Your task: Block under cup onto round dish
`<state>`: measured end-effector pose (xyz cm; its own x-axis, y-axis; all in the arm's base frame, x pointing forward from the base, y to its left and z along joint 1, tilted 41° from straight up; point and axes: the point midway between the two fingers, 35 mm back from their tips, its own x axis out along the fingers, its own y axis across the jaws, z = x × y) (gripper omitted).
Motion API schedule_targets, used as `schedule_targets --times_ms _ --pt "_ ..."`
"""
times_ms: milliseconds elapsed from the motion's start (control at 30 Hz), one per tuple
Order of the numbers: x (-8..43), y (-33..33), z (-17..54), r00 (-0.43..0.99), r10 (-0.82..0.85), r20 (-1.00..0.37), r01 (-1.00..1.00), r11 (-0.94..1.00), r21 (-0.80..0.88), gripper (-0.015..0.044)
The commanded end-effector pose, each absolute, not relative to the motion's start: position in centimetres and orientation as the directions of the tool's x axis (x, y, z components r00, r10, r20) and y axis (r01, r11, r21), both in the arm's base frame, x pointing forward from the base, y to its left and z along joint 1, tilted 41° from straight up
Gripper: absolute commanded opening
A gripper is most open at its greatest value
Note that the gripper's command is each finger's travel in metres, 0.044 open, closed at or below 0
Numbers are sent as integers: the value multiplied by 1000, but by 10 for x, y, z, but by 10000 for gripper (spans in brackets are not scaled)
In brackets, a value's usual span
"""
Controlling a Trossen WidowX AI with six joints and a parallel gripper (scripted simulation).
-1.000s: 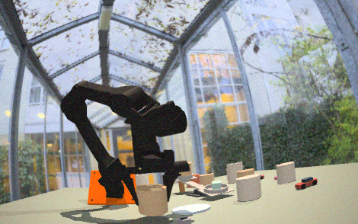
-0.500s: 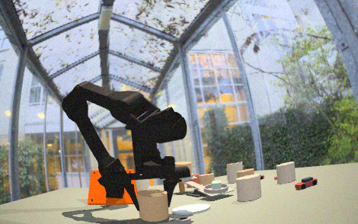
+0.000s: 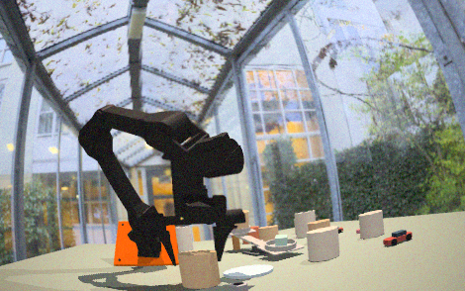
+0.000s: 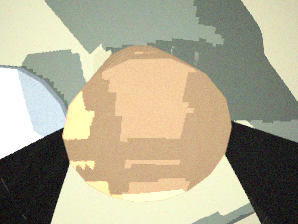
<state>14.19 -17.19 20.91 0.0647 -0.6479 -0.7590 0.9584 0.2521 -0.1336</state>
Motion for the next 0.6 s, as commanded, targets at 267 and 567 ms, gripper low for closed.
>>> schedule_targets --times_ms 267,567 --pt "142 -150 241 89 -658 -748 955 269 -123 387" --pt "161 -141 251 146 -661 -736 895 405 -186 260"
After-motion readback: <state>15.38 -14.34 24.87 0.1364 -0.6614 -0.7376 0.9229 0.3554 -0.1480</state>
